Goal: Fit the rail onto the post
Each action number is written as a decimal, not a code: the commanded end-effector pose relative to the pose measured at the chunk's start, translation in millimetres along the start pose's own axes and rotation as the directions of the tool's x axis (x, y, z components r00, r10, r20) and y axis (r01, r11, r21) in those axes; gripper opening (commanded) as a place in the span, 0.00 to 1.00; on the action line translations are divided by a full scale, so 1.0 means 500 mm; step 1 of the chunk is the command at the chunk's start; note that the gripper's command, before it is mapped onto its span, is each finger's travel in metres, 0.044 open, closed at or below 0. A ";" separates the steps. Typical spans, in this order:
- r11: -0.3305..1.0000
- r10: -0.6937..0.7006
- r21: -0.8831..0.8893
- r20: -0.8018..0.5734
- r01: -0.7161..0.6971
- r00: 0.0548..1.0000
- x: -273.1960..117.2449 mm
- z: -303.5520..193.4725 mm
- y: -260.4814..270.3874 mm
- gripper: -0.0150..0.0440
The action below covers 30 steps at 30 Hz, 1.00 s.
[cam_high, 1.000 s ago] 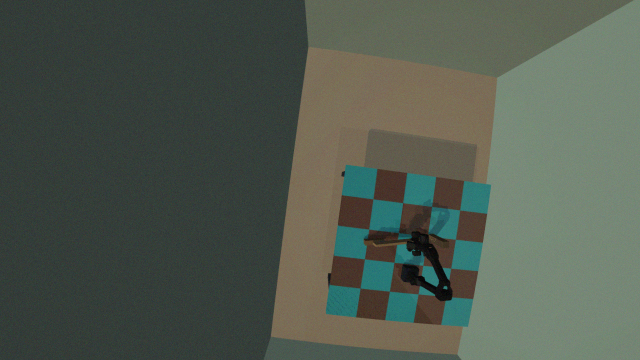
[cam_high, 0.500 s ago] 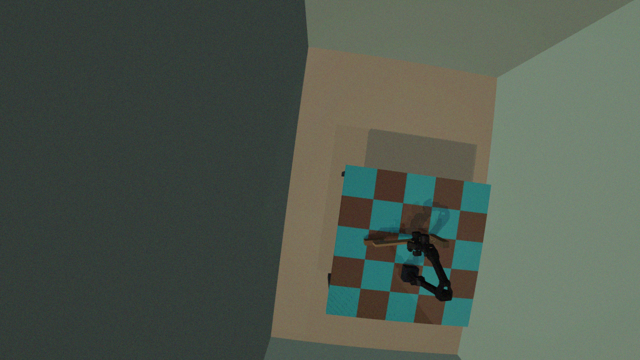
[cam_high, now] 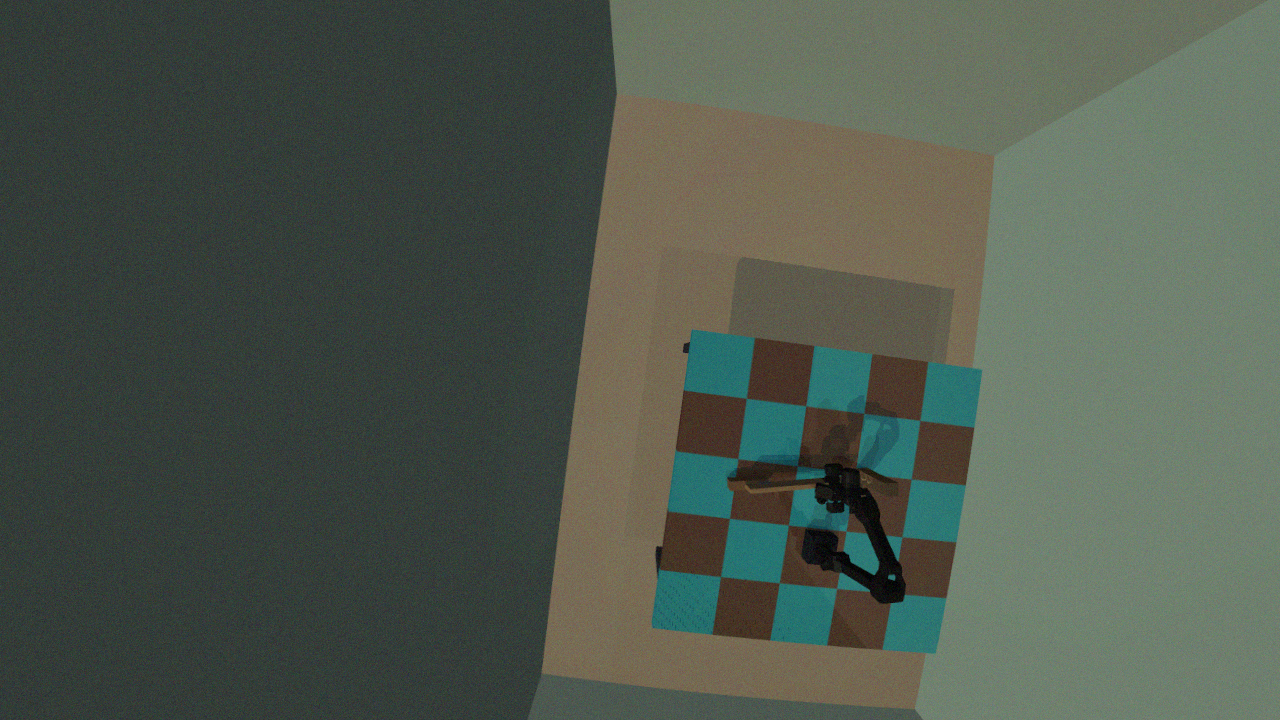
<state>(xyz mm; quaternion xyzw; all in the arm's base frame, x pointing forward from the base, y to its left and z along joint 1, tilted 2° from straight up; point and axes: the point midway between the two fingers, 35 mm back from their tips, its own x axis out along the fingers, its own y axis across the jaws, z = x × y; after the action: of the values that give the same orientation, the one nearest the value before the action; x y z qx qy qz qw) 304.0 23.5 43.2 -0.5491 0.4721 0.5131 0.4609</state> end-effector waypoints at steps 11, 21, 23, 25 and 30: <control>1.000 -0.020 0.002 0.005 0.020 1.000 -0.025 0.001 -0.008 0.25; 1.000 -0.020 0.002 0.005 0.020 1.000 -0.035 0.001 -0.008 0.25; 1.000 -0.020 0.002 0.005 0.020 1.000 -0.037 0.001 -0.008 0.25; 1.000 -0.020 0.002 0.005 0.020 1.000 -0.038 0.001 -0.008 0.25; 1.000 -0.020 0.002 0.005 0.020 1.000 -0.035 0.001 -0.008 0.25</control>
<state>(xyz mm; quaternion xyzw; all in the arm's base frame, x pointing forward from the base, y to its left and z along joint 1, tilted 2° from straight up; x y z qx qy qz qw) 304.1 24.1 56.9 -0.5499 0.4711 0.5128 0.4612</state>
